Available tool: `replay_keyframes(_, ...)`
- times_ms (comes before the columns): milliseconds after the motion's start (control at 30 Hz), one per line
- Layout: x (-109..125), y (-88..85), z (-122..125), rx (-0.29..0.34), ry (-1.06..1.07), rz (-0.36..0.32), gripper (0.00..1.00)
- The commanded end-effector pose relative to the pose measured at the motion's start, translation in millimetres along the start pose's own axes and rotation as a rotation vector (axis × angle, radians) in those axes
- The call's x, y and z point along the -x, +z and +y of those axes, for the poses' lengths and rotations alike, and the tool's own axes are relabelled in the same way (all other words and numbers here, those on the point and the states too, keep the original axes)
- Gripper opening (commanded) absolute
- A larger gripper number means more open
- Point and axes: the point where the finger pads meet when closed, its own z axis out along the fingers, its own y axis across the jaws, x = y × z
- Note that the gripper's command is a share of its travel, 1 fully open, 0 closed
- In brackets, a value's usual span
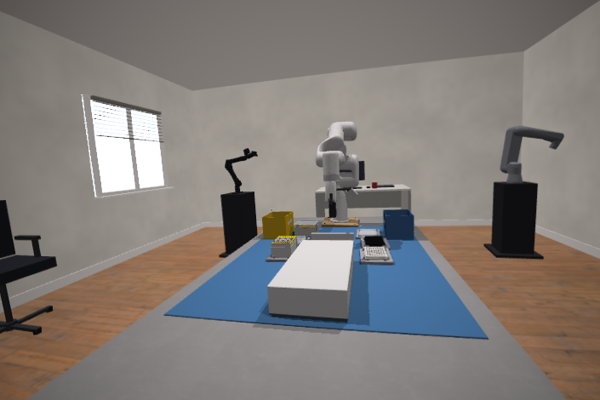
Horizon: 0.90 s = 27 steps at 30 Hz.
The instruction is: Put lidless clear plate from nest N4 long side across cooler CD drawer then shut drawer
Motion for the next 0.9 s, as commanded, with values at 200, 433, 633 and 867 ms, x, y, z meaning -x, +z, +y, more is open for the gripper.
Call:
replay_keyframes(200,25.0,-2.6,0.7,0.005,0.167,0.000,1.00)
replay_keyframes(433,60.1,-3.2,-0.4,0.005,0.400,0.000,1.00)
replay_keyframes(633,80.1,-3.5,-1.0,0.005,0.533,0.001,1.00)
replay_keyframes(867,115.2,-4.1,-2.2,0.005,0.767,0.001,1.00)
